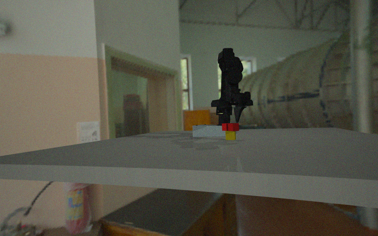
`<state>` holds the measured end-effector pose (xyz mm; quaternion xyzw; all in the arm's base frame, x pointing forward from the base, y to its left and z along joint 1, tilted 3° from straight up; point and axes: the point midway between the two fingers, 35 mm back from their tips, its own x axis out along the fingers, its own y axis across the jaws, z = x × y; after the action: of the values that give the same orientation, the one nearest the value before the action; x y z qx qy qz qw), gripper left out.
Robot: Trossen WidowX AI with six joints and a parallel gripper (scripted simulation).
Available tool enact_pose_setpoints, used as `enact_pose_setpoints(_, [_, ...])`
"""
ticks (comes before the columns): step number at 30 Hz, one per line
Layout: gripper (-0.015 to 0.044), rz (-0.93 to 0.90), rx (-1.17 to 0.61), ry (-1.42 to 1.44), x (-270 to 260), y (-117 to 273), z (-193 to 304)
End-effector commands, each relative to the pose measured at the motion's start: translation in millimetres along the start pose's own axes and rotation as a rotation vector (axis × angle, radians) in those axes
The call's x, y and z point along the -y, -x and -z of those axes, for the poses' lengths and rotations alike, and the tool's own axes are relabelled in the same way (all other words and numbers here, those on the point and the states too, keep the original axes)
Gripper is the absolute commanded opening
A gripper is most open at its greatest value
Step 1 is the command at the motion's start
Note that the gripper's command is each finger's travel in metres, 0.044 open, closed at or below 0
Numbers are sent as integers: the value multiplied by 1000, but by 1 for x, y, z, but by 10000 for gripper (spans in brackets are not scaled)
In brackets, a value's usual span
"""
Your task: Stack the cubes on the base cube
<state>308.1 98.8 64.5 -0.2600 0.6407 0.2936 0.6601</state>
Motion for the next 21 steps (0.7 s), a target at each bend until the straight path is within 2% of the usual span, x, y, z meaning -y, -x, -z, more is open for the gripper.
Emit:
enact_pose_setpoints(1, [205, 6, 12, 3, 1, 8, -2])
enact_pose_setpoints(21, [205, 7, 12, 3, 1, 29, -2])
